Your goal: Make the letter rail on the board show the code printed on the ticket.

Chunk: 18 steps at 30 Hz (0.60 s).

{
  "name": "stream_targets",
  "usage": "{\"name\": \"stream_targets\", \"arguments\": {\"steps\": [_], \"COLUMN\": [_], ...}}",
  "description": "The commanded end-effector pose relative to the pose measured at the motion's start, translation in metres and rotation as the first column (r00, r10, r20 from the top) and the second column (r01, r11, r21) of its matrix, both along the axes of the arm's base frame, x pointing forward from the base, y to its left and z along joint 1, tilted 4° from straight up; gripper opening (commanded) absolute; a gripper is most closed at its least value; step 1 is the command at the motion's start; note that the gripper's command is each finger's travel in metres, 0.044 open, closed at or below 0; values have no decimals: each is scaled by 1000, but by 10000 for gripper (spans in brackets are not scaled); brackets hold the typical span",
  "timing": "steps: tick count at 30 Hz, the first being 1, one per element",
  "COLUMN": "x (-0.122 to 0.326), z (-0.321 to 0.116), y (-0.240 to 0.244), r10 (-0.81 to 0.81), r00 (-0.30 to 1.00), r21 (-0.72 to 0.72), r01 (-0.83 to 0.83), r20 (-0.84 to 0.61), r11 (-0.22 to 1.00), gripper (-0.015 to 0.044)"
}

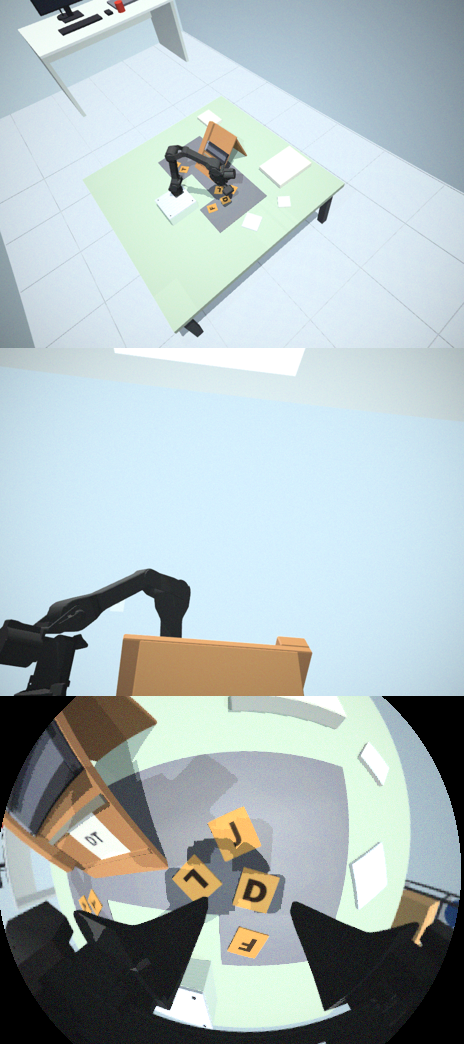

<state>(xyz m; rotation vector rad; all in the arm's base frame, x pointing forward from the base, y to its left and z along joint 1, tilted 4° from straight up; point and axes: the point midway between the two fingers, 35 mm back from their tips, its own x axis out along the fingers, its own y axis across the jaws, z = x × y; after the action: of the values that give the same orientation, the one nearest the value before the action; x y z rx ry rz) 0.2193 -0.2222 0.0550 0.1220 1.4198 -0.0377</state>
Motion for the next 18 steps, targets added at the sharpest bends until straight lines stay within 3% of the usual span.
{"name": "stream_targets", "arguments": {"steps": [1, 11, 18], "x": [-18, -12, -11], "z": [-33, -32, -64], "y": [-9, -14, -12], "r10": [-206, -206, -206], "r00": [973, 973, 973], "r21": [5, 4, 5], "r01": [208, 208, 208], "r20": [-101, -100, -100], "r11": [978, 978, 978], "gripper": [340, 340, 340]}}
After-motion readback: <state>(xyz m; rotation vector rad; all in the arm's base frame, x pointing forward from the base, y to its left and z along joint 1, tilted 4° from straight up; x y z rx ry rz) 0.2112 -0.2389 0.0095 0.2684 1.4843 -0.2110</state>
